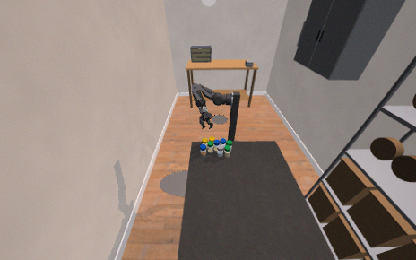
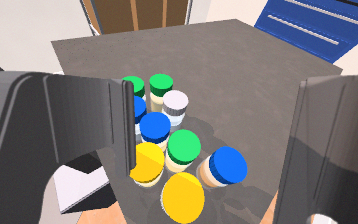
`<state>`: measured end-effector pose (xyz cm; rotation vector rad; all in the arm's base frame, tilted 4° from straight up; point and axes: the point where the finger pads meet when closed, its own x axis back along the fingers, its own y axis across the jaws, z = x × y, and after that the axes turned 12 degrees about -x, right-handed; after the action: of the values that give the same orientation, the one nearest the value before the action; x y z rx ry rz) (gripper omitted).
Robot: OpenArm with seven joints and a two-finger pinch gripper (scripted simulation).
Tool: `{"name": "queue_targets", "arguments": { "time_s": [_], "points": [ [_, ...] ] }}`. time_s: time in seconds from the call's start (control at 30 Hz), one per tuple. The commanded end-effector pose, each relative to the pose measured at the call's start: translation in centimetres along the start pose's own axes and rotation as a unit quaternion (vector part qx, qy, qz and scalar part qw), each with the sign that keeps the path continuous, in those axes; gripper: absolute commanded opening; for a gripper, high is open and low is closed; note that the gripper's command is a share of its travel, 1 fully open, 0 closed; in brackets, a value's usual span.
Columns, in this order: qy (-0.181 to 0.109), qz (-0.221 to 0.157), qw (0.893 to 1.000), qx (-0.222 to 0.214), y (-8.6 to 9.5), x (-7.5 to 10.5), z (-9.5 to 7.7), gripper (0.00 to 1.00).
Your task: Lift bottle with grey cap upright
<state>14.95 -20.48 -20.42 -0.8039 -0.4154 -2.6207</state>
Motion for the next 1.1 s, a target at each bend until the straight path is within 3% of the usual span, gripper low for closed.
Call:
{"name": "queue_targets", "arguments": {
  "time_s": [0.0, 0.17, 0.2, 0.5, 0.73, 0.77, 1.07],
  "points": [
    [-0.074, 0.057, 0.996, -0.001, 0.10, 0.11, 0.07, 0.45],
    [-0.074, 0.057, 0.996, -0.001, 0.10, 0.11, 0.07, 0.45],
    [-0.002, 0.003, 1.000, 0.000, 0.02, 0.02, 0.07, 0.45],
    [-0.036, 0.028, 0.999, 0.000, 0.10, 0.11, 0.07, 0.45],
    [-0.036, 0.028, 0.999, 0.000, 0.10, 0.11, 0.07, 0.45],
    [0.002, 0.000, 1.000, 0.000, -0.01, 0.01, 0.08, 0.45],
    [0.002, 0.000, 1.000, 0.000, -0.01, 0.01, 0.08, 0.45]
  ]
}}
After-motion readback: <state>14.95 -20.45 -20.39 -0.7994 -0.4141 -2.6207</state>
